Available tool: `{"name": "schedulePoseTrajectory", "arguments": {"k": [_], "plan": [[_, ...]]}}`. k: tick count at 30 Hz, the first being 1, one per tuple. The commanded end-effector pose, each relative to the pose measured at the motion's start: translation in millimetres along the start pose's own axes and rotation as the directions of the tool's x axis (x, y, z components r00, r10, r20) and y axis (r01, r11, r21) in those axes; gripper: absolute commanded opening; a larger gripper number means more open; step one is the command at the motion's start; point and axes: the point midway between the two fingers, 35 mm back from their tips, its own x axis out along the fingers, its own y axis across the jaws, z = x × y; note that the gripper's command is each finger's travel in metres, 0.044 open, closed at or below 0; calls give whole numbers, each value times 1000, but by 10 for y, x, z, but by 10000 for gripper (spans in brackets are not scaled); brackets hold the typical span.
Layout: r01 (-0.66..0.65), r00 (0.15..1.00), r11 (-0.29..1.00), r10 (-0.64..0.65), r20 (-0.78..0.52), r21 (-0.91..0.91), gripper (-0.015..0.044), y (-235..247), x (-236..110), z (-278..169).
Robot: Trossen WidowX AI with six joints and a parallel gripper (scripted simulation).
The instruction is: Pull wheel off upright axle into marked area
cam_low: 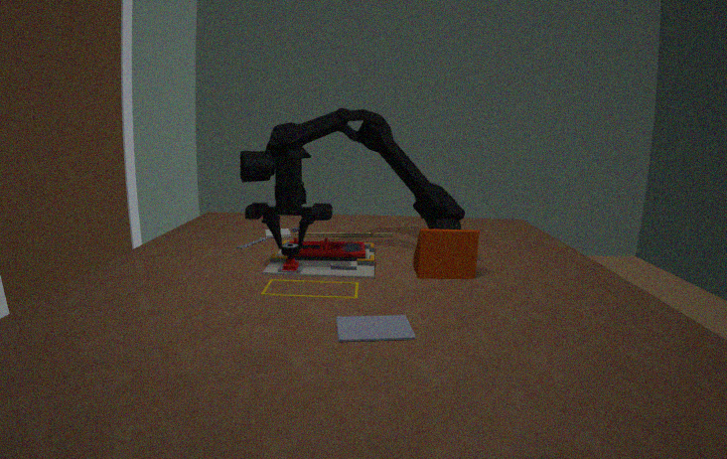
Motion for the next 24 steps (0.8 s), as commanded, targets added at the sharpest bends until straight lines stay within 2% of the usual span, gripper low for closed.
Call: {"name": "schedulePoseTrajectory", "arguments": {"k": [1,24], "plan": [[-3,1000,1000,3,-3,5,0,4,-30,-9],[-4,1000,1000,4,-3,4,0,3,-105,-10]]}}
